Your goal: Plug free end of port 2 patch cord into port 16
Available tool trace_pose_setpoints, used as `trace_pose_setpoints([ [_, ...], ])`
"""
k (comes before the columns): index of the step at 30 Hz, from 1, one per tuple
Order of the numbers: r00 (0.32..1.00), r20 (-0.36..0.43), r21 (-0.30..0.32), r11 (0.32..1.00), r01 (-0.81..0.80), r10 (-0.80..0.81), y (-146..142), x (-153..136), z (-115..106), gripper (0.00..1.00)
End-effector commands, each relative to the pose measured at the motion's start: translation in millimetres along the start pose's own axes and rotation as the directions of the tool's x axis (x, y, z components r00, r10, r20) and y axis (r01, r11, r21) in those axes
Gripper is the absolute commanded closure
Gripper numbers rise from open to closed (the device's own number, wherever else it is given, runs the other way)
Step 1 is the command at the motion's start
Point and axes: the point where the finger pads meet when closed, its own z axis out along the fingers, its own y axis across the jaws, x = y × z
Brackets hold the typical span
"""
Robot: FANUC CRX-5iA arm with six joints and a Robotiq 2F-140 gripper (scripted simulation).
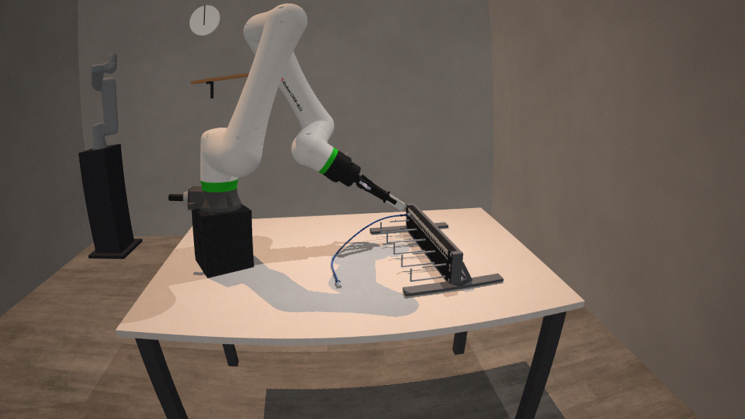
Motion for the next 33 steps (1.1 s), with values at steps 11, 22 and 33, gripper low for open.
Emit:
trace_pose_setpoints([
  [11,1.000,0.000,-0.001,1.000,0.000,0.000,-0.1,0.4,-94.9,1.00],
  [22,1.000,0.000,-0.001,1.000,0.000,0.000,-0.1,0.4,-125.5,1.00],
  [33,1.000,0.000,-0.001,1.000,0.000,0.000,3.5,0.4,-125.9,1.00],
])
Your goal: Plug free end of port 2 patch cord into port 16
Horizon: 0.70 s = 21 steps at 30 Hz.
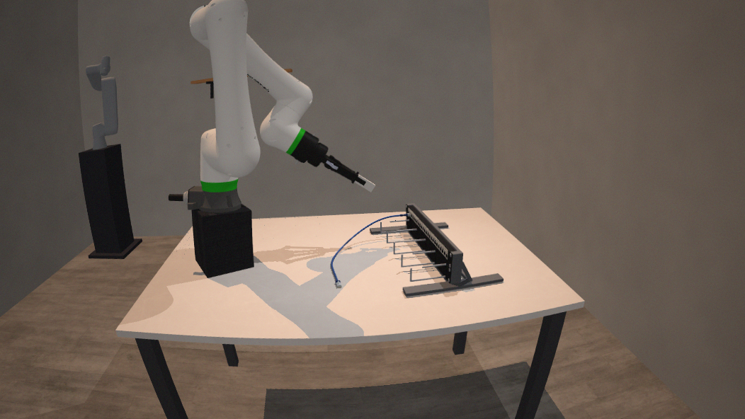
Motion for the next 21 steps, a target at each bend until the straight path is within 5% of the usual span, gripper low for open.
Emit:
trace_pose_setpoints([
  [1,1.000,0.004,-0.001,1.000,0.000,0.000,4.1,0.1,-0.2,1.00],
  [21,1.000,0.004,-0.001,1.000,0.000,0.000,85.6,0.2,-0.3,1.00],
])
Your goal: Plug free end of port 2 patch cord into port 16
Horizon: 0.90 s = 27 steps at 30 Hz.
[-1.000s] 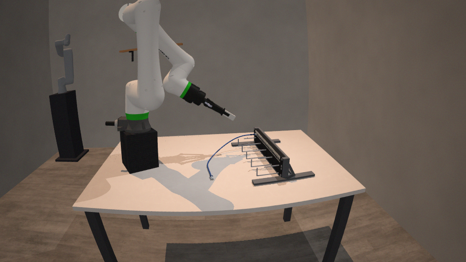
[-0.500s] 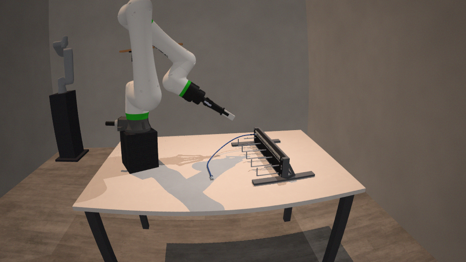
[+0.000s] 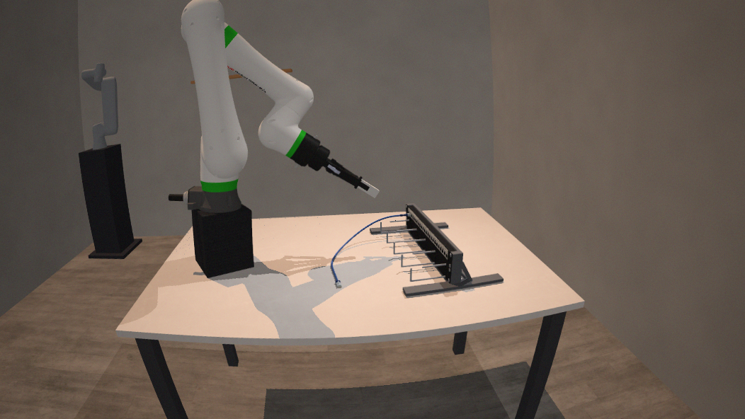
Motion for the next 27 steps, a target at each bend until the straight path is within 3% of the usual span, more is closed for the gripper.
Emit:
trace_pose_setpoints([
  [1,1.000,-0.003,0.006,1.000,-0.001,0.001,16.4,1.0,0.8,1.00],
  [19,1.000,-0.003,0.006,1.000,-0.001,0.001,26.7,0.9,3.8,1.00],
  [27,1.000,-0.003,0.006,1.000,-0.001,0.001,26.4,1.1,30.9,1.00],
])
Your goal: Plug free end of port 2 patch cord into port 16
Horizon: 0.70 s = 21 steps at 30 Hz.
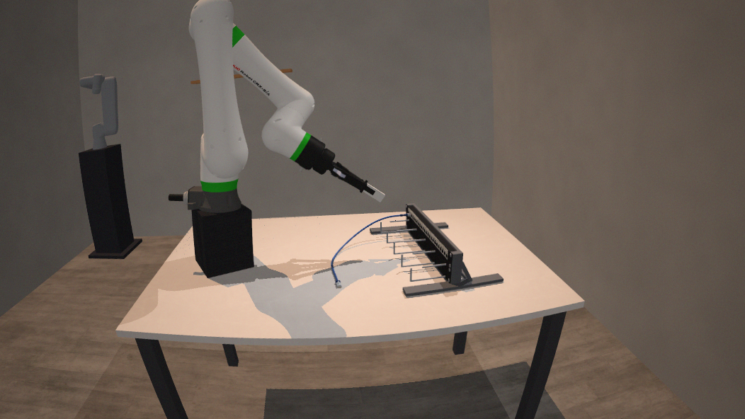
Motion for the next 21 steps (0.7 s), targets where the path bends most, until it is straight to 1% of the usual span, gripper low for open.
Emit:
trace_pose_setpoints([
  [1,1.000,-0.009,0.004,1.000,-0.001,0.001,0.6,0.0,16.6,1.00],
  [2,1.000,-0.009,0.004,1.000,-0.001,0.001,0.6,0.0,16.6,1.00],
  [10,1.000,-0.009,0.004,1.000,-0.001,0.001,0.3,0.5,75.2,1.00],
  [16,1.000,-0.009,0.004,1.000,-0.001,0.001,0.1,0.8,110.1,1.00],
  [17,1.000,-0.009,0.004,1.000,-0.001,0.001,0.1,0.8,114.9,1.00],
  [19,1.000,-0.009,0.004,1.000,-0.001,0.001,0.1,0.8,114.9,1.00],
  [21,1.000,-0.009,0.004,1.000,-0.001,0.001,0.1,0.9,121.8,1.00],
])
